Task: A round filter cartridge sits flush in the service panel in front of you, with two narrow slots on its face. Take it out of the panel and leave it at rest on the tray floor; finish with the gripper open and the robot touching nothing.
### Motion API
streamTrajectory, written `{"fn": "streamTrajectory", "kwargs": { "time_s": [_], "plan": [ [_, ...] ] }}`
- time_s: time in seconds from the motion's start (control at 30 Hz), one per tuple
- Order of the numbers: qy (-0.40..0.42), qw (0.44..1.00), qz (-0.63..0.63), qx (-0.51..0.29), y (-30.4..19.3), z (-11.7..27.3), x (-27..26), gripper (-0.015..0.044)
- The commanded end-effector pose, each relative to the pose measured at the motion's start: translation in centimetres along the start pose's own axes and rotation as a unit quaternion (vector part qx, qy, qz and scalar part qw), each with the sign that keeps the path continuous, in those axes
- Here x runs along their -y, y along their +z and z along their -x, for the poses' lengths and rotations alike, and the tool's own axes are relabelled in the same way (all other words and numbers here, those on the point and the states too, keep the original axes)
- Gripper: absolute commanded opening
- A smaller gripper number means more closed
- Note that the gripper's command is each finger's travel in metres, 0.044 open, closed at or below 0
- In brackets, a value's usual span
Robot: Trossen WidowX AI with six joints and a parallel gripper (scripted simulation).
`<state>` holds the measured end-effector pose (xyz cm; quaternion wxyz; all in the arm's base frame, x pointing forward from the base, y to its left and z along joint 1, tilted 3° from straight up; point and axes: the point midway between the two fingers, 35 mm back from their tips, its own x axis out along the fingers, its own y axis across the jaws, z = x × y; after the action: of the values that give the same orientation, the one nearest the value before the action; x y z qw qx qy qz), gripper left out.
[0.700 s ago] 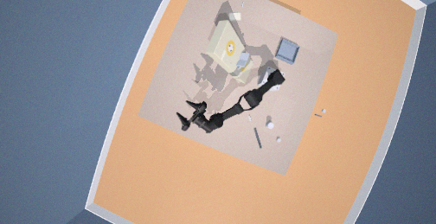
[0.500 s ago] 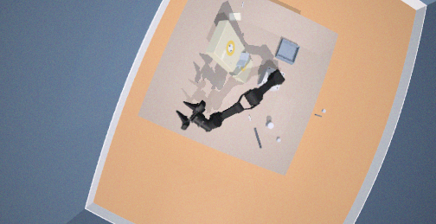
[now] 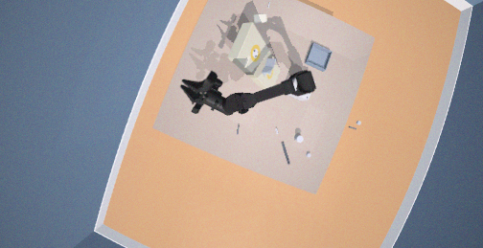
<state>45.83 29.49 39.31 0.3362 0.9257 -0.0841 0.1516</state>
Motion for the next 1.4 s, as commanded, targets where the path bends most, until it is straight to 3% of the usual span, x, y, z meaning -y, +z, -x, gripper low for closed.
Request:
{"fn": "streamTrajectory", "kwargs": {
  "time_s": [0.0,0.2,0.4,0.93,1.37],
  "plan": [
    [-0.047,0.996,0.076,0.003,2.1,-0.6,-4.6,0.0113],
    [-0.097,0.984,0.146,0.031,6.4,0.4,-11.2,0.0113],
    [-0.160,0.965,0.196,0.071,11.4,4.2,-16.1,0.0113],
    [-0.373,0.886,0.164,0.220,24.6,22.1,-18.3,0.0113],
    [-0.376,0.884,0.163,0.223,24.7,22.4,-18.3,0.0113]
  ]
}}
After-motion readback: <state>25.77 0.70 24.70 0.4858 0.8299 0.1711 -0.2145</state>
